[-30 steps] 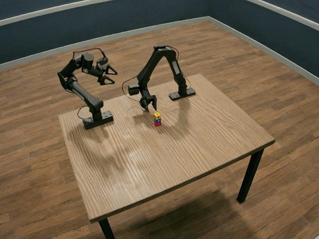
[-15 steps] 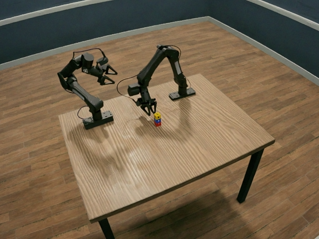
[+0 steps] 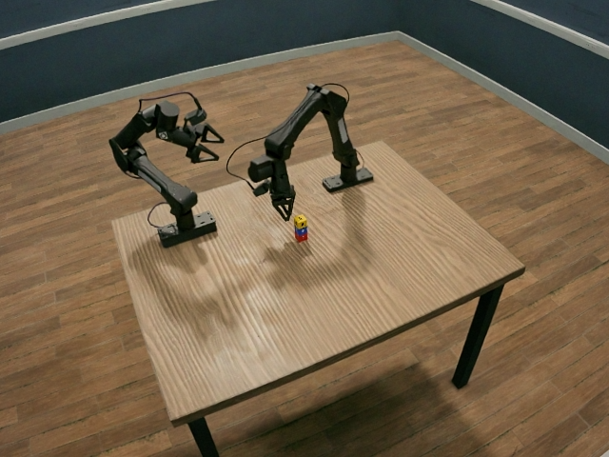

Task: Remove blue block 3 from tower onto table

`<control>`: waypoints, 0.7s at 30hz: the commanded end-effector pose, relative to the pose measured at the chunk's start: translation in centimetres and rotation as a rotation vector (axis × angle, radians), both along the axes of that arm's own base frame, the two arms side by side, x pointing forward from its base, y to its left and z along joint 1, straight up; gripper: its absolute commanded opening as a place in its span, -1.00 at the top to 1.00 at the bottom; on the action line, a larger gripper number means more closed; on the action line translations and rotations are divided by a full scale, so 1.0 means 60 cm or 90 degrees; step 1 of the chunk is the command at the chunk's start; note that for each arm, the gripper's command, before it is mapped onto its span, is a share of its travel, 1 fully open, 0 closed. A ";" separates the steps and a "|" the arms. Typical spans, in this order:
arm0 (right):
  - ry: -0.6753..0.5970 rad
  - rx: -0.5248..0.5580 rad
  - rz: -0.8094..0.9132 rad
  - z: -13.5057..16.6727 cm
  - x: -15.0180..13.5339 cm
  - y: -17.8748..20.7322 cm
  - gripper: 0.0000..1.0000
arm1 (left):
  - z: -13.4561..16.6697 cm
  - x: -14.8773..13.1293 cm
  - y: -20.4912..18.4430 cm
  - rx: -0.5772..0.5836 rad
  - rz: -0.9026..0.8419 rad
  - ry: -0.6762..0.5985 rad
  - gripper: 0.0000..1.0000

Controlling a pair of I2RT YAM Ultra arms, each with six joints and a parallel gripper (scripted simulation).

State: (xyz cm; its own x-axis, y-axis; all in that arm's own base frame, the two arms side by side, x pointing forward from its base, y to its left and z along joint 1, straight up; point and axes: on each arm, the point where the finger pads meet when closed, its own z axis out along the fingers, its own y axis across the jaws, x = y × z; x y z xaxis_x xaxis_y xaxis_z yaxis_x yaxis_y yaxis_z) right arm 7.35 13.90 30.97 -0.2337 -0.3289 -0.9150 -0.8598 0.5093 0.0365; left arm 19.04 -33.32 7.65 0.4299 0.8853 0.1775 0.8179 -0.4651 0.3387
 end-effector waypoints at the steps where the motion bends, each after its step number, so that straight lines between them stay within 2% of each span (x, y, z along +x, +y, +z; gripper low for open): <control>1: -0.013 0.011 0.005 0.010 -0.003 0.000 -1.00 | 0.014 -0.015 -0.001 -0.030 0.098 0.117 -0.11; 8: -0.013 0.011 0.005 0.010 -0.003 0.000 -1.00 | 0.042 -0.008 0.006 -0.062 0.198 0.195 -0.11; 12: -0.013 0.011 0.005 0.010 -0.003 0.000 -1.00 | 0.049 0.022 0.032 -0.065 0.274 0.236 -0.11; 17: -0.013 0.011 0.005 0.010 -0.003 0.000 -1.00 | 0.047 0.047 0.050 -0.067 0.321 0.253 -0.11; 21: -0.013 0.011 0.005 0.010 -0.003 0.000 -1.00 | 0.047 0.058 0.046 -0.074 0.316 0.240 -0.11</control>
State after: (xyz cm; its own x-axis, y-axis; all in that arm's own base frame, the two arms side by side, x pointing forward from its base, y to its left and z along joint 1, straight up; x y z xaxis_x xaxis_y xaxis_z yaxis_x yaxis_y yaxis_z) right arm 7.36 13.87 30.93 -0.2354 -0.3304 -0.9140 -0.8591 0.5105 0.0368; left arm 22.70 -29.71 9.46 -0.0222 0.9997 0.0133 0.9995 0.0219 0.0224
